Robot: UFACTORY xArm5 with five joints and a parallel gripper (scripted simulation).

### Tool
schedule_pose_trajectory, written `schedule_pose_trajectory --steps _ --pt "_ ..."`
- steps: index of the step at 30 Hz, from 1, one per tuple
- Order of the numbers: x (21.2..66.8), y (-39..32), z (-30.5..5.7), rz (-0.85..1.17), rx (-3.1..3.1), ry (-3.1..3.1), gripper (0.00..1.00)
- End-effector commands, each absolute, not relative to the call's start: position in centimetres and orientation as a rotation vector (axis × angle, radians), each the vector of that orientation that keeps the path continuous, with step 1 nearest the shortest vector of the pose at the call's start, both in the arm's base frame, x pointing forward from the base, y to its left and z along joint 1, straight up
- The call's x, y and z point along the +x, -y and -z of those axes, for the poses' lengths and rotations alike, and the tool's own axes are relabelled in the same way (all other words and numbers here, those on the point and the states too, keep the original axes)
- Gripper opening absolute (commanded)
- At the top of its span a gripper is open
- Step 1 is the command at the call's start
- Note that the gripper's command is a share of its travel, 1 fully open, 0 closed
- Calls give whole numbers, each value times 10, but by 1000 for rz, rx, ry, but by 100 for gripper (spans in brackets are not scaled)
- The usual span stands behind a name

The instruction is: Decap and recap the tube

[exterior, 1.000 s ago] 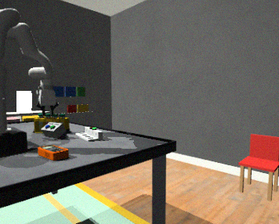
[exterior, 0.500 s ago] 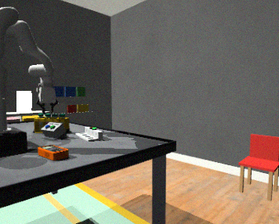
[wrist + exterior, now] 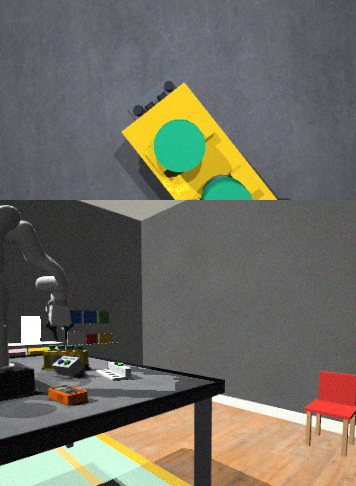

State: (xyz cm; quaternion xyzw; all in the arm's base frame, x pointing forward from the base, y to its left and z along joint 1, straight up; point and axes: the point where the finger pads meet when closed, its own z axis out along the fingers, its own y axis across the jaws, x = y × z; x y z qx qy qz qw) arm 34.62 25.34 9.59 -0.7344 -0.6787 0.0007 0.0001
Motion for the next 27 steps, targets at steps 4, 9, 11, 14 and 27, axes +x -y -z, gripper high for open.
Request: schedule_pose_trajectory --steps 4,9,11,14,27 --pt "324 -290 -98 2 -1838 2552 46" --pt "319 -296 -98 1 -1540 2742 46" --pt "319 -296 -98 1 -1442 2795 46" --pt "319 -296 -98 1 -1255 2884 46" --pt "319 -296 -89 0 -1141 2931 46"
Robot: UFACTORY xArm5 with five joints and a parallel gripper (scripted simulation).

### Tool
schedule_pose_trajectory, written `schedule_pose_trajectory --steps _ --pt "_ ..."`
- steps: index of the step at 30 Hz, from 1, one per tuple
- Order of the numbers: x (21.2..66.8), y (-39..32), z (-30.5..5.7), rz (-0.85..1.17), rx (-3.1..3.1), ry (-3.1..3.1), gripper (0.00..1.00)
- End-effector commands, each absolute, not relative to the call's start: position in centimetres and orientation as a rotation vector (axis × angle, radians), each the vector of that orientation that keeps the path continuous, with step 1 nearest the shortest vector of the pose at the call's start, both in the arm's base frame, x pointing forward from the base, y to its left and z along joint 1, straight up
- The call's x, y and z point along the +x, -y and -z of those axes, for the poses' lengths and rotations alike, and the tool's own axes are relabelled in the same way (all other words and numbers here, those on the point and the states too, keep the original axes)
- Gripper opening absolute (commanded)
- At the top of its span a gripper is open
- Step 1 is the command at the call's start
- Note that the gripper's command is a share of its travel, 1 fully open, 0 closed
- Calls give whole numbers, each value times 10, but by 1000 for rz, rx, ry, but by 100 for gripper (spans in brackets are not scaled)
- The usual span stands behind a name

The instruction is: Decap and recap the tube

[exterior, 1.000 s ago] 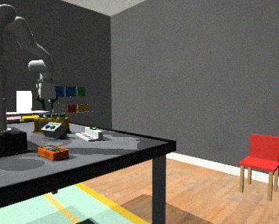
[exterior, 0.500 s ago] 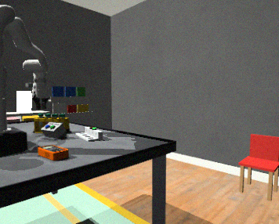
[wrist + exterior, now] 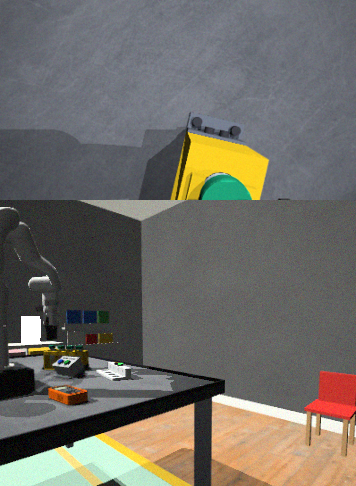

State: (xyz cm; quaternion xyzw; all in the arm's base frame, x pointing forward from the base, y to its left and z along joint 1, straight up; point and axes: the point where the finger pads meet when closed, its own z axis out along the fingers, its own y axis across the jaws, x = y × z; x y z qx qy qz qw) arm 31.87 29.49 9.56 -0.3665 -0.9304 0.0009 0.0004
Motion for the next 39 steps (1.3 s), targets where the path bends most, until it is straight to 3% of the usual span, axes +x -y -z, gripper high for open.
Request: schedule_pose_trajectory --steps 1,9,39 --pt "319 -296 -86 0 -1141 2931 46" --pt "320 -296 -63 0 -1141 2931 46" --pt "319 -296 -53 0 -1141 2931 46"
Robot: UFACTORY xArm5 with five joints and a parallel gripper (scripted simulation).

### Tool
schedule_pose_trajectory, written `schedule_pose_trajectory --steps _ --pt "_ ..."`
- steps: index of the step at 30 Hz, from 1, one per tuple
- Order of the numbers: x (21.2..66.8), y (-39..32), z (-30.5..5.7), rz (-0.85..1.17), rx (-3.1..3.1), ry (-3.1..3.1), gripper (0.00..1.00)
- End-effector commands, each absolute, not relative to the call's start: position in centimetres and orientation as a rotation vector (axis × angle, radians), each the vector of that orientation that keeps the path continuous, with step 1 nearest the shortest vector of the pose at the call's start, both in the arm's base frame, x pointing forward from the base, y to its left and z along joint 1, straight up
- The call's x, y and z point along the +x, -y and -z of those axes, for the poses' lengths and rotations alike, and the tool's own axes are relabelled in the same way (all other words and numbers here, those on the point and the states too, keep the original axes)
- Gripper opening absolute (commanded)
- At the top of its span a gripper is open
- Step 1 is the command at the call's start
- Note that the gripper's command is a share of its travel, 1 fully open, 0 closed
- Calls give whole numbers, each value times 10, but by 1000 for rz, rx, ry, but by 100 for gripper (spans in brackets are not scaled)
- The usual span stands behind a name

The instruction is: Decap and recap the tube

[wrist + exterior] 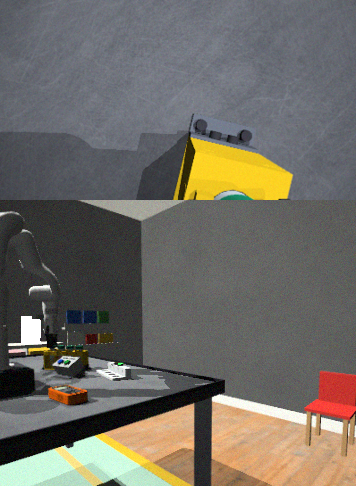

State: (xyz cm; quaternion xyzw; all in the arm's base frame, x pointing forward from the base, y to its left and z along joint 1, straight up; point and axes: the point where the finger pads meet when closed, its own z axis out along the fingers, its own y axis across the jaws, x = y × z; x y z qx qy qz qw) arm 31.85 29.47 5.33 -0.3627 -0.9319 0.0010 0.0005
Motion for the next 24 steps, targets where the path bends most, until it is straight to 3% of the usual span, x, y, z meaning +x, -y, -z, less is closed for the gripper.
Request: schedule_pose_trajectory --steps 1,4,5,24 --pt "319 -296 -53 0 -1141 2931 46" --pt "319 -296 -53 0 -1141 2931 46" --pt "319 -296 -53 0 -1141 2931 0" --pt "319 -296 -53 0 -1286 2870 0"
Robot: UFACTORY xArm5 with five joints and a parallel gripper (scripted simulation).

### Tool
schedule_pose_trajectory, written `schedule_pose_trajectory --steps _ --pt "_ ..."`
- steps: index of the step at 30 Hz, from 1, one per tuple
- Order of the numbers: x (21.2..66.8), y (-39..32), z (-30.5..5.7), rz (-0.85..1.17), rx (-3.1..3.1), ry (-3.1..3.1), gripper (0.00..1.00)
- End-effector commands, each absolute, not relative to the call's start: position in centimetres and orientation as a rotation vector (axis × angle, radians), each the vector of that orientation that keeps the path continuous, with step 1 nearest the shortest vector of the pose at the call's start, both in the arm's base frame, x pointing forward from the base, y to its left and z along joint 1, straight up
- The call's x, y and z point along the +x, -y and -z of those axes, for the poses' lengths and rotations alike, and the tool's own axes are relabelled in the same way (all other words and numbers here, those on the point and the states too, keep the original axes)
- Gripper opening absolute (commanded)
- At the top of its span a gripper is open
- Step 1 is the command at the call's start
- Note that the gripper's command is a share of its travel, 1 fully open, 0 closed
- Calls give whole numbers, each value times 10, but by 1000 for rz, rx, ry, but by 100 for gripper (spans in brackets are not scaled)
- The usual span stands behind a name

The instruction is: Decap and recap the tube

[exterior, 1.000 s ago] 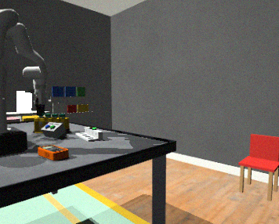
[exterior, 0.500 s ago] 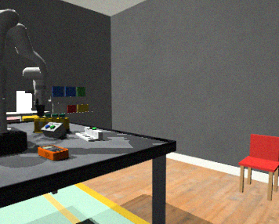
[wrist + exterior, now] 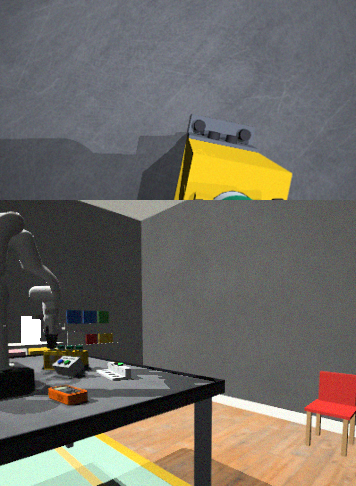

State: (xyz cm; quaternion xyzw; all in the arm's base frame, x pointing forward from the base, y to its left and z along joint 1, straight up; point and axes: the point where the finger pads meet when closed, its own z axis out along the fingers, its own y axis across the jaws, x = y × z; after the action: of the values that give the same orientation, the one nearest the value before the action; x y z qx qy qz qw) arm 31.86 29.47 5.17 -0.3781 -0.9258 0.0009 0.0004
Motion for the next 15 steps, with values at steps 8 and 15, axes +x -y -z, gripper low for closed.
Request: schedule_pose_trajectory --steps 8,15 --pt "319 -296 -53 1 -1455 2788 0" --pt "319 -296 -53 1 -1647 2679 0"
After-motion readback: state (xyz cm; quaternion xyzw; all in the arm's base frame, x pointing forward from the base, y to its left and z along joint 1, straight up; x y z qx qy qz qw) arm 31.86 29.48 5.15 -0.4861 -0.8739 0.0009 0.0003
